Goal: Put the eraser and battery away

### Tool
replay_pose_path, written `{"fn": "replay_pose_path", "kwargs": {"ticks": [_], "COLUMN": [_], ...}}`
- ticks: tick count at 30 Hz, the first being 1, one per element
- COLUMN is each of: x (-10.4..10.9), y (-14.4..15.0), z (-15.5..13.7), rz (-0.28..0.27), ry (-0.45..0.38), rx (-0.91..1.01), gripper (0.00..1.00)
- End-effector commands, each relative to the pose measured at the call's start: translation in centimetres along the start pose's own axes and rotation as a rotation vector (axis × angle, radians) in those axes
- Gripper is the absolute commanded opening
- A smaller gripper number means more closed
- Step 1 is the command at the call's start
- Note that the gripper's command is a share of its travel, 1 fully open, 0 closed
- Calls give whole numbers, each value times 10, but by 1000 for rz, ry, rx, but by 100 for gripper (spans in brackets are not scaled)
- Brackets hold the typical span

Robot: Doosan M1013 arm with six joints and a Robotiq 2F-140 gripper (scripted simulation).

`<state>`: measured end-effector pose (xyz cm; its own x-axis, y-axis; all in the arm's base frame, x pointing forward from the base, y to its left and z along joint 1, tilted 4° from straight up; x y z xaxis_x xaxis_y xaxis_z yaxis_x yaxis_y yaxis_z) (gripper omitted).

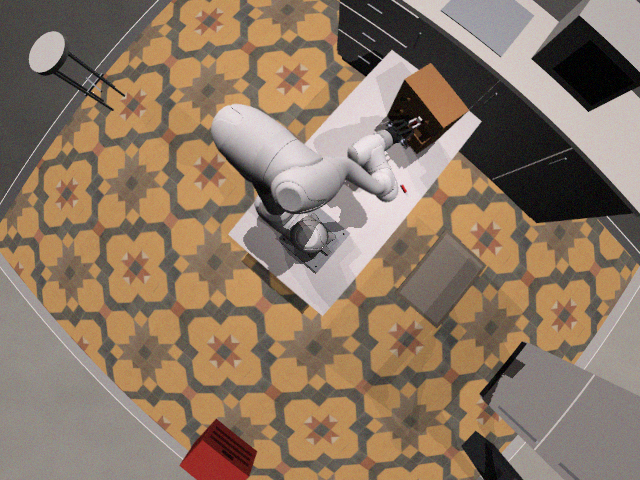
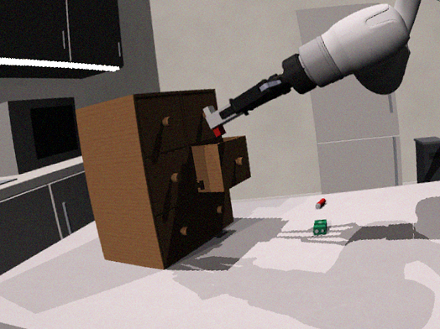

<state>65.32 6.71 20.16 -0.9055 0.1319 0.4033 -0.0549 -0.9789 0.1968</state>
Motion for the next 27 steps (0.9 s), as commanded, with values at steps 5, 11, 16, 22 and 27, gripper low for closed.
{"fn": "replay_pose_path", "kwargs": {"ticks": [5, 11, 16, 22, 27], "x": [-12, -14, -15, -15, -15], "y": [1, 1, 1, 1, 1], "z": [4, 5, 5, 5, 5], "rz": [0, 0, 0, 0, 0], "ry": [0, 0, 0, 0, 0], "rx": [0, 0, 0, 0, 0], "gripper": [11, 11, 11, 11, 11]}}
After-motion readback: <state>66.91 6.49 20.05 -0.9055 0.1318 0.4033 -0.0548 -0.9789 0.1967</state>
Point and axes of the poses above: the point where the finger pads meet when closed, its own x axis back along the fingers, its own y axis across the jaws, z = x × y, the point moved 9 cm from there along x, back along the fingers, and after that the axes turned 11 degrees about x, right-handed, at the moved point
